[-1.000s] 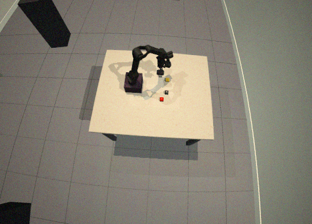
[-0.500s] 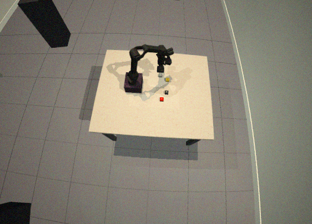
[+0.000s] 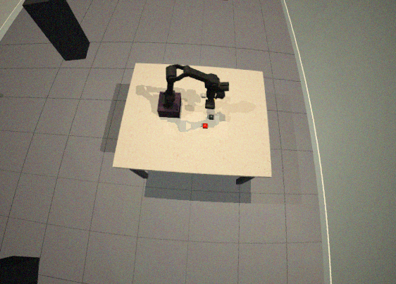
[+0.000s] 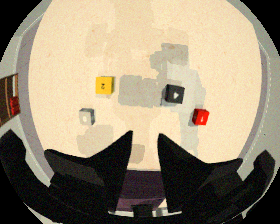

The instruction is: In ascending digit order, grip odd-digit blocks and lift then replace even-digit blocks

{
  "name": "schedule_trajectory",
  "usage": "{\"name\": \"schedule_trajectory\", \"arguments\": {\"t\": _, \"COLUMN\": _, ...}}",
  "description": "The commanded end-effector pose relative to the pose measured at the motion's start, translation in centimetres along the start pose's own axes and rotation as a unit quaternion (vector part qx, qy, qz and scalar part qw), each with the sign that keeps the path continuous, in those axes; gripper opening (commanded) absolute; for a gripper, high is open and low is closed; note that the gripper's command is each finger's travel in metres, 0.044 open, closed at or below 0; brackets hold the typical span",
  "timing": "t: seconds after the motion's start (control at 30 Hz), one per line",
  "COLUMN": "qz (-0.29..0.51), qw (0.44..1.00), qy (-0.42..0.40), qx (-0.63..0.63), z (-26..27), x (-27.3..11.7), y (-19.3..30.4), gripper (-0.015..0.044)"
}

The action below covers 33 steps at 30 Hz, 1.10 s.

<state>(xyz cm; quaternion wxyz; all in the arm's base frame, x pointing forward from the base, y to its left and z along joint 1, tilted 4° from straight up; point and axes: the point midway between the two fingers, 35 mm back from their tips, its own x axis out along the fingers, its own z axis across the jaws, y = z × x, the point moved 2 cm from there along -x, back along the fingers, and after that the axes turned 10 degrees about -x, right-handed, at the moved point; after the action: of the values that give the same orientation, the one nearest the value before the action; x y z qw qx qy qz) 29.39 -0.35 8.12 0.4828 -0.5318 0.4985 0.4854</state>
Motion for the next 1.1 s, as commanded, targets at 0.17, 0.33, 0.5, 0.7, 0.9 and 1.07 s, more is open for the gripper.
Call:
{"name": "schedule_trajectory", "arguments": {"t": 0.17, "qz": 0.002, "qw": 1.000, "qy": 0.011, "qx": -0.010, "z": -12.6, "x": -0.5, "y": 3.0, "gripper": 0.0120}}
{"name": "schedule_trajectory", "arguments": {"t": 0.33, "qz": 0.003, "qw": 1.000, "qy": 0.011, "qx": -0.010, "z": -13.4, "x": -0.6, "y": 3.4, "gripper": 0.0120}}
{"name": "schedule_trajectory", "arguments": {"t": 0.5, "qz": 0.003, "qw": 1.000, "qy": 0.011, "qx": -0.010, "z": -13.5, "x": 0.8, "y": 3.3, "gripper": 0.0172}}
{"name": "schedule_trajectory", "arguments": {"t": 0.7, "qz": 0.004, "qw": 1.000, "qy": 0.011, "qx": -0.010, "z": -13.6, "x": 7.6, "y": 3.5, "gripper": 0.0330}}
{"name": "schedule_trajectory", "arguments": {"t": 0.9, "qz": 0.004, "qw": 1.000, "qy": 0.011, "qx": -0.010, "z": -13.6, "x": 7.6, "y": 3.5, "gripper": 0.0400}}
{"name": "schedule_trajectory", "arguments": {"t": 1.07, "qz": 0.004, "qw": 1.000, "qy": 0.011, "qx": -0.010, "z": -13.6, "x": 8.3, "y": 3.5, "gripper": 0.0400}}
